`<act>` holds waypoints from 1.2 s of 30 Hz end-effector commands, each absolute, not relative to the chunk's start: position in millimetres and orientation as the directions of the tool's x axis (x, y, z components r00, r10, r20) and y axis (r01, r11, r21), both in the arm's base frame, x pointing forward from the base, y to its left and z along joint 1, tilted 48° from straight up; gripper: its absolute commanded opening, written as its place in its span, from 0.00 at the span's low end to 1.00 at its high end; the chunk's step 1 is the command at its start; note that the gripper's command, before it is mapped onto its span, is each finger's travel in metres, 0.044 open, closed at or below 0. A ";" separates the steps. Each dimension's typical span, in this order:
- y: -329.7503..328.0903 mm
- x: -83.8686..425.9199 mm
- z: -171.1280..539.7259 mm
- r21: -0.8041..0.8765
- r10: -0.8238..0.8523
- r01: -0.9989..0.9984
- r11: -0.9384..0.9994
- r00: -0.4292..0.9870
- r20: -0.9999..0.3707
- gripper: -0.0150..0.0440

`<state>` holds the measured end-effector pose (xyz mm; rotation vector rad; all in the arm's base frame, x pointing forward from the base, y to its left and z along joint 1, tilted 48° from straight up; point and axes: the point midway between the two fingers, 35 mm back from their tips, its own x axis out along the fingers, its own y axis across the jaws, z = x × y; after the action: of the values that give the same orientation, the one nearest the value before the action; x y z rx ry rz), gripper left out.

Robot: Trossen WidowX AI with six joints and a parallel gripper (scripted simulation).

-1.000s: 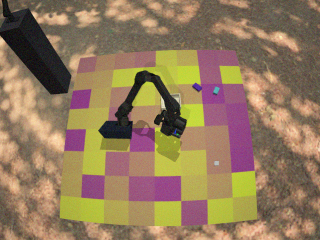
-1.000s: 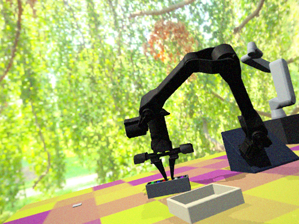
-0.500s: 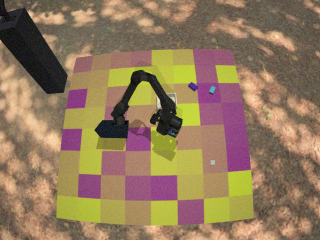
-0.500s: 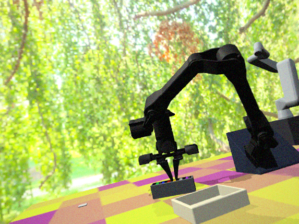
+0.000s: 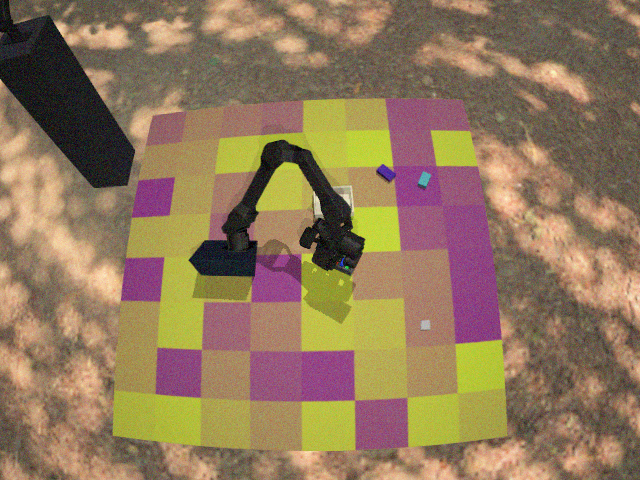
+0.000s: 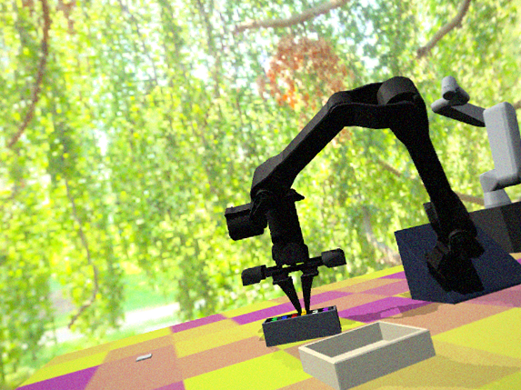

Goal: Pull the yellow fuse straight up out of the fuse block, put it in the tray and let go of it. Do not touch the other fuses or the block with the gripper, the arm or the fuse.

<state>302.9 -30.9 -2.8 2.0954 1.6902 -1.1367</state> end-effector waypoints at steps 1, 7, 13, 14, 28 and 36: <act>-33.3 303.9 -0.7 -0.282 0.732 0.907 -0.312 0.040 -0.680 0.25; -35.5 303.9 1.2 -0.283 0.732 0.907 -0.312 0.040 -0.680 0.25; -37.8 303.8 3.1 -0.283 0.732 0.907 -0.313 0.040 -0.680 0.25; -38.1 303.8 3.5 -0.283 0.732 0.907 -0.313 0.040 -0.680 0.25; -43.3 303.5 8.0 -0.284 0.732 0.906 -0.313 0.040 -0.680 0.25; -46.2 303.3 10.7 -0.285 0.733 0.906 -0.314 0.040 -0.680 0.25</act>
<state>301.8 -43.8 8.4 2.0978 1.6926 -1.1431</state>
